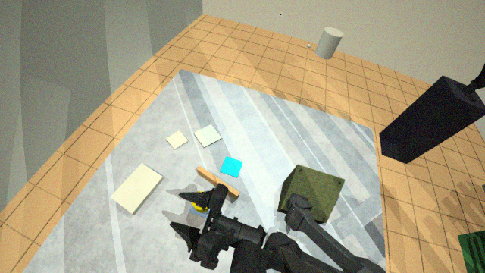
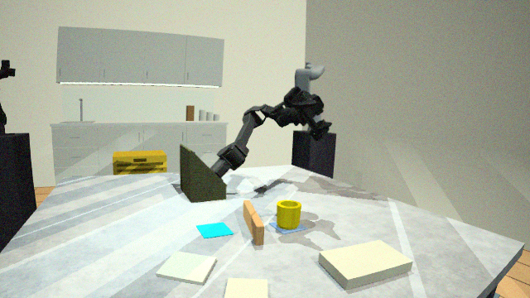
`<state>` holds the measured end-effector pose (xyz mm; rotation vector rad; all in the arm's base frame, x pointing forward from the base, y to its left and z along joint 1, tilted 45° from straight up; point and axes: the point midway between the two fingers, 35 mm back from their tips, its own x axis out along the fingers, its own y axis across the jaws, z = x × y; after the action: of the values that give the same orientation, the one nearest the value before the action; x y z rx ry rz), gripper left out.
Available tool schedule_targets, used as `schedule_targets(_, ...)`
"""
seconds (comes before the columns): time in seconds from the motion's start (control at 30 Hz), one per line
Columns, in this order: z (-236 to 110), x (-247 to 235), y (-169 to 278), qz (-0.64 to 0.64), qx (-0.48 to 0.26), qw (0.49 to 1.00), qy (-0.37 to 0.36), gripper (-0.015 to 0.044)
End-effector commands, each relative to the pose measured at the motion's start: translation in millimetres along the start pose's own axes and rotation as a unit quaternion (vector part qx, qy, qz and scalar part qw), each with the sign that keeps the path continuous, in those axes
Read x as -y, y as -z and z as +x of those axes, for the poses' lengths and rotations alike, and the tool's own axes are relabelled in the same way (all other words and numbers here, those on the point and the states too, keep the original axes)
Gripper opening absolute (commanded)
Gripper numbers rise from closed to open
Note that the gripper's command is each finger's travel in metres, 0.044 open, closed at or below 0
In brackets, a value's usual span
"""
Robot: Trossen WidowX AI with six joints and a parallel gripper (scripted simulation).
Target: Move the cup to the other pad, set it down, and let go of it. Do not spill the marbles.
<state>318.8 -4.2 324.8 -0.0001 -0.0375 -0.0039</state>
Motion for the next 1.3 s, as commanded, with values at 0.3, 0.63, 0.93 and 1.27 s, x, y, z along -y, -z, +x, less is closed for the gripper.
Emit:
schedule_targets(0.3,37.5,-13.0,125.1,0.191,-0.338,0.921,-0.039,0.0167)
schedule_targets(0.63,6.0,-50.4,210.1,0.464,-0.659,0.591,0.027,0.0167)
schedule_targets(0.93,-4.1,-58.4,220.8,0.539,-0.721,0.428,0.086,0.0167)
schedule_targets(1.27,-3.8,-56.5,222.7,0.539,-0.721,0.428,0.086,0.0167)
